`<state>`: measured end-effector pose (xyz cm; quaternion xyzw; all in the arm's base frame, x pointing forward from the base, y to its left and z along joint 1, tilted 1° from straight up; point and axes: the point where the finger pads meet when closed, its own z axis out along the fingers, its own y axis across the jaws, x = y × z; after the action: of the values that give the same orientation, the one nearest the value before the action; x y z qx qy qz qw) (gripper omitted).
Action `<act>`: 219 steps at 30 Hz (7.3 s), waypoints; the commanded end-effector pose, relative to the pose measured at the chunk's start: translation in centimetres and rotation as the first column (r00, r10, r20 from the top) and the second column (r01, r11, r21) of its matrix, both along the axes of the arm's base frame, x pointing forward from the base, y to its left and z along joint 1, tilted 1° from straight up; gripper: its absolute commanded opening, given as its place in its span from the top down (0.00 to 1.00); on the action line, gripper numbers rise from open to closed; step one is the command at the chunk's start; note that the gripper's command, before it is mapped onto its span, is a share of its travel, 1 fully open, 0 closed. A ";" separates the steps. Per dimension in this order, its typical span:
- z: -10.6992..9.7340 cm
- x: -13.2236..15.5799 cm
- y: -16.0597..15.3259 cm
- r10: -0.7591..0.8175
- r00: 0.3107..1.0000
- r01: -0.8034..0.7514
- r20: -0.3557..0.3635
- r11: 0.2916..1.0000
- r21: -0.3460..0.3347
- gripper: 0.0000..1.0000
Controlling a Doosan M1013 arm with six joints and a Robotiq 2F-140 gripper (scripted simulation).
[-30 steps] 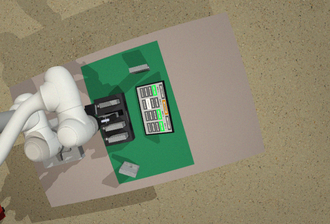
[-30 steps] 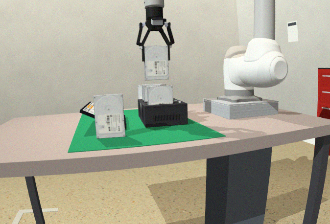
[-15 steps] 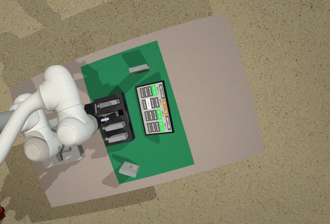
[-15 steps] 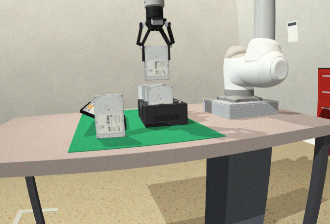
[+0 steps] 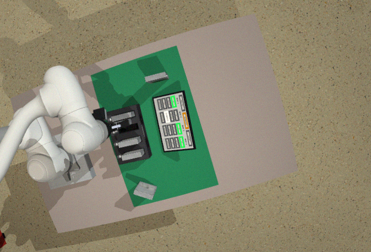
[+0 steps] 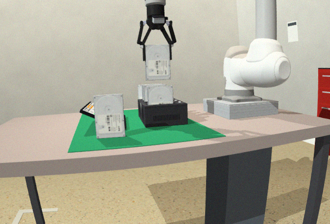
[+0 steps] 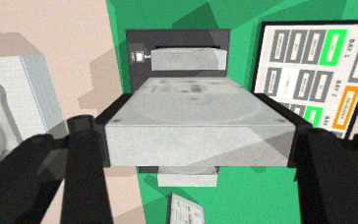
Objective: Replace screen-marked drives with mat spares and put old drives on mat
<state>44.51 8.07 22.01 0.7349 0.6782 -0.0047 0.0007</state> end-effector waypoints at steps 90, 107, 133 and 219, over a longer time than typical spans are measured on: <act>-3.9 -2.0 16.4 0.000 1.000 0.000 0.001 1.000 0.000 0.90; -8.6 -2.1 16.4 0.000 1.000 0.000 0.001 1.000 0.000 0.90; -14.4 -2.1 16.4 0.000 1.000 0.000 0.001 1.000 0.000 0.90; -17.1 -2.1 16.3 0.000 1.000 0.000 0.001 1.000 0.000 0.90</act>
<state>42.40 24.39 4.99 0.7348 0.6782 -0.0049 0.0010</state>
